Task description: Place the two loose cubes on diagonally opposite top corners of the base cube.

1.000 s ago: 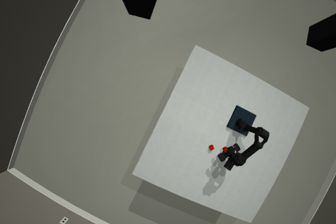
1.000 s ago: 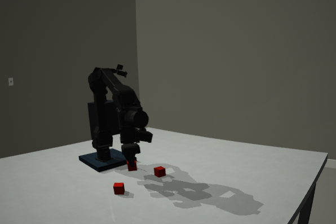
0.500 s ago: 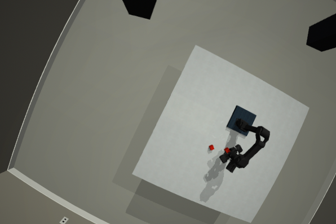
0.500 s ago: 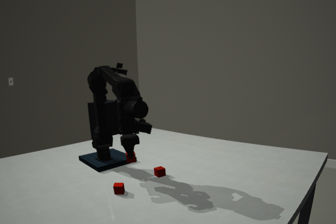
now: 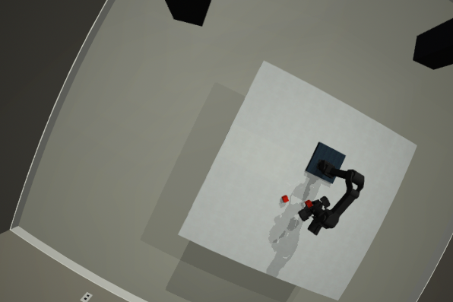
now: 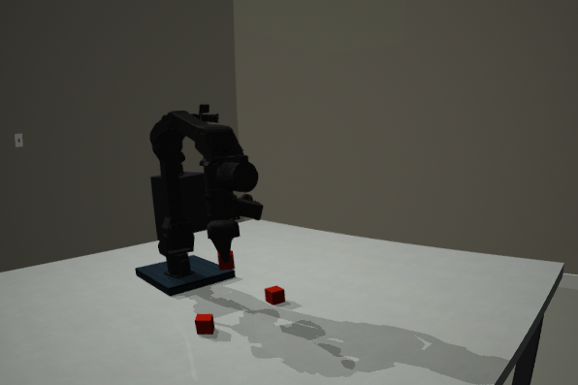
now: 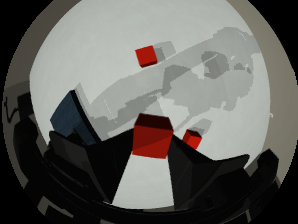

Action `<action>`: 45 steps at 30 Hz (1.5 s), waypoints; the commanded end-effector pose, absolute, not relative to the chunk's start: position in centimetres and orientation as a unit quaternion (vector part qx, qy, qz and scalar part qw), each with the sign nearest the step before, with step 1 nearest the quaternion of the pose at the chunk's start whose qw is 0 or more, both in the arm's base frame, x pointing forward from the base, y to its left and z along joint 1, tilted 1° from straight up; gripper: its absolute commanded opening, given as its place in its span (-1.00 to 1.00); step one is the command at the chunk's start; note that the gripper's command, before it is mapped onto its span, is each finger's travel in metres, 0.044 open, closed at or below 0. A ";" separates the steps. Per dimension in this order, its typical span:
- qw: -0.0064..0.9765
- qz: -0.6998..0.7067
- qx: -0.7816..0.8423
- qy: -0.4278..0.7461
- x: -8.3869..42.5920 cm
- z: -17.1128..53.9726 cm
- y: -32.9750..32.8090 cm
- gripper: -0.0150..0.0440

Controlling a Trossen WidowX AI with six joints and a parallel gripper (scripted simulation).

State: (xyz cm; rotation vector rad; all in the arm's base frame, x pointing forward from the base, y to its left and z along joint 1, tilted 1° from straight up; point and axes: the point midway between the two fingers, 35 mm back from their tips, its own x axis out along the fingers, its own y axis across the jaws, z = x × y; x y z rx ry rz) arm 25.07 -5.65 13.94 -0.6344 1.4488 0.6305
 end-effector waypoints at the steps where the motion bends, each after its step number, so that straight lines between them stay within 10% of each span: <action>1: 0.665 0.261 -0.264 0.648 25.7 13.5 -4.7 -0.14; 45: 0.704 0.138 -0.133 0.684 28.4 9.8 2.9 -0.14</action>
